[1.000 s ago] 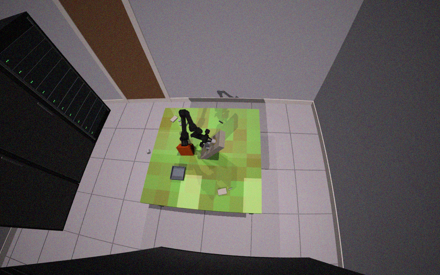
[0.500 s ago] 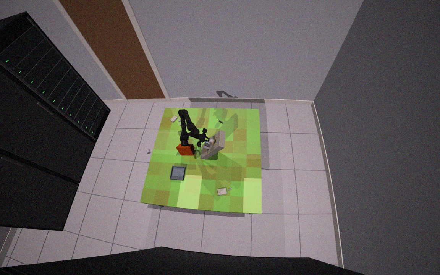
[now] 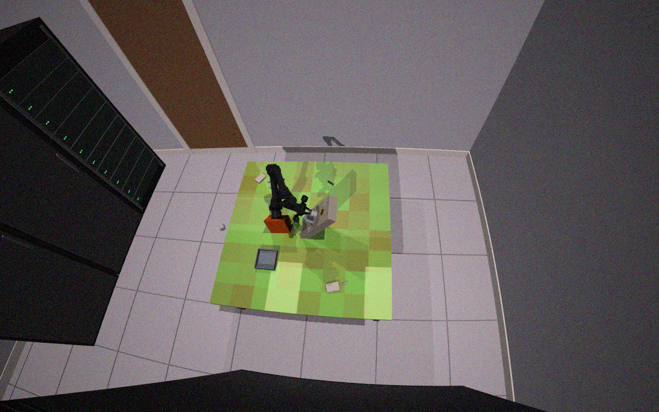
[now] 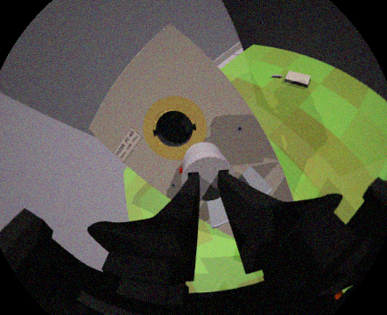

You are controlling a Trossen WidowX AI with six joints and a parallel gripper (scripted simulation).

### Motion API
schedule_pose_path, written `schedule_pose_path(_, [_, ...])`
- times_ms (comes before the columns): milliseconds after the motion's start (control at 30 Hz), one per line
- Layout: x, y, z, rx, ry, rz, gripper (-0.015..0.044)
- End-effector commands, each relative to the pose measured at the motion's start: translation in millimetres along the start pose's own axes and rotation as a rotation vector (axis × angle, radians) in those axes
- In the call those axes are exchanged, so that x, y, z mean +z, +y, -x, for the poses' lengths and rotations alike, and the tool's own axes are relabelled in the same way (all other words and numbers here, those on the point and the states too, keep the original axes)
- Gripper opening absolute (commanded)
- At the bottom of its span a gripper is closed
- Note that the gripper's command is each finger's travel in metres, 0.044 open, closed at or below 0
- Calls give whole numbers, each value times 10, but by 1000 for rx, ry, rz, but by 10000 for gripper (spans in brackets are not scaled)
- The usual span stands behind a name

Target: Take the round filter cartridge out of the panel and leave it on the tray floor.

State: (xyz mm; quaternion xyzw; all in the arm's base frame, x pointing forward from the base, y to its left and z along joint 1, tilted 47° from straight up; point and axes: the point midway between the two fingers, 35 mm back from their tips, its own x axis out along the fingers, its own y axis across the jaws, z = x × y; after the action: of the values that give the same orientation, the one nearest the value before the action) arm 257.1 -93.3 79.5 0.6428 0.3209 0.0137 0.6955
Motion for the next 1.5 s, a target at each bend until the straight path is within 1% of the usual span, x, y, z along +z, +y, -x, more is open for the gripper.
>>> schedule_pose_path(0, [-118,-72,-11,6,-3,4,0])
schedule_pose_path(233, [-269,-187,-32,6,-3,4,0])
schedule_pose_path(333, [-214,-162,-30,1,2,-3,79])
schedule_pose_path(367, [-214,-162,-30,1,2,-3,90])
schedule_pose_path(800, [-254,-176,-30,6,-3,4,90])
schedule_pose_path(1033, [279,257,56,6,-3,5,90])
schedule_pose_path(1167, [331,303,67,6,-3,5,90])
schedule_pose_path(1267, [436,375,151,4,-5,8,169])
schedule_pose_path(1467, [757,648,508,4,-12,16,327])
